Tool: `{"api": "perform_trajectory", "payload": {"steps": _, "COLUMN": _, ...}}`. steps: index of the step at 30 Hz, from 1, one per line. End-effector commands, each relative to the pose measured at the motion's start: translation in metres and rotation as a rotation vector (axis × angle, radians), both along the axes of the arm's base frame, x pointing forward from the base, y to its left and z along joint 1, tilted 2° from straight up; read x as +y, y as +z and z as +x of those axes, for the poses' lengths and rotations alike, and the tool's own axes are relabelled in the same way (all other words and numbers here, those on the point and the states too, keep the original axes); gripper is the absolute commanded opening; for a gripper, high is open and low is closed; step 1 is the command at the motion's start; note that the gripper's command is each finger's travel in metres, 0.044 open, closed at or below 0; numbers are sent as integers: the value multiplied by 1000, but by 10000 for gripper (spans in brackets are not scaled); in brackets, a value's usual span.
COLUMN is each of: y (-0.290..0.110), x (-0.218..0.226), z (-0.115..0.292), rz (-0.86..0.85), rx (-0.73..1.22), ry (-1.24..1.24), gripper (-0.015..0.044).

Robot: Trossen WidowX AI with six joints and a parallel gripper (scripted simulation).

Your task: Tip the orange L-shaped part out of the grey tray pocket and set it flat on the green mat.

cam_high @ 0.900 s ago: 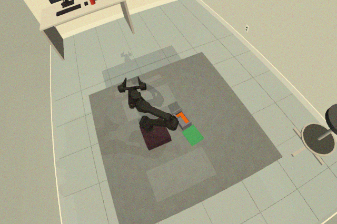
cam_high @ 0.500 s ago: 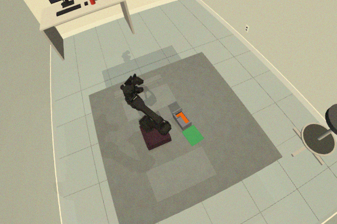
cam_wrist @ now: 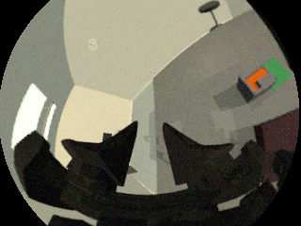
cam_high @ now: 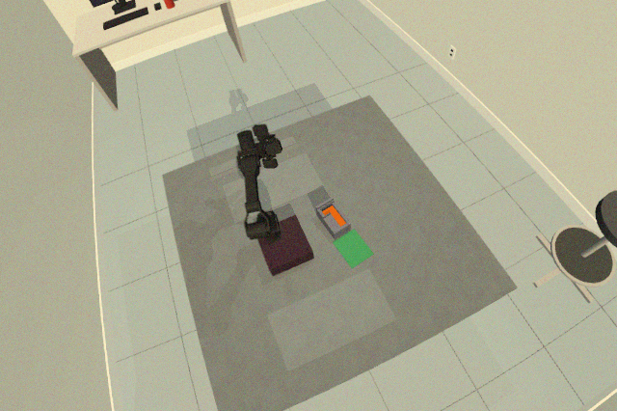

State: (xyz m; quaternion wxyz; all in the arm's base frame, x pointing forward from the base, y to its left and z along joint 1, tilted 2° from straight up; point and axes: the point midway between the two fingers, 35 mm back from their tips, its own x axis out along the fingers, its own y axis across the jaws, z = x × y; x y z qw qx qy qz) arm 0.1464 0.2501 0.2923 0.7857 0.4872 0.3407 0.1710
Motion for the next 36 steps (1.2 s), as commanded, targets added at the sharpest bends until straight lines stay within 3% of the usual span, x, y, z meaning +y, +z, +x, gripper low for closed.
{"api": "perform_trajectory", "payload": {"steps": 1, "y": -26, "x": -9, "z": 34, "rz": -263, "rx": -29, "ry": 1, "gripper": 180}}
{"api": "perform_trajectory", "payload": {"steps": 9, "y": -94, "x": -68, "z": 105, "rz": -804, "rx": 95, "ry": 93, "gripper": 180}}
{"api": "perform_trajectory", "payload": {"steps": 15, "y": -141, "x": -132, "z": 132, "rz": -1032, "rx": 313, "ry": 285, "gripper": 180}}
{"api": "perform_trajectory", "payload": {"steps": 24, "y": -183, "x": -213, "z": 134, "rz": -1019, "rx": 569, "ry": 598, "gripper": 180}}
{"api": "perform_trajectory", "payload": {"steps": 31, "y": -192, "x": -214, "z": 134, "rz": -1016, "rx": 572, "ry": 604, "gripper": 180}}
{"api": "perform_trajectory", "payload": {"steps": 36, "y": -247, "x": -212, "z": 136, "rz": -1015, "rx": 572, "ry": 604, "gripper": 180}}
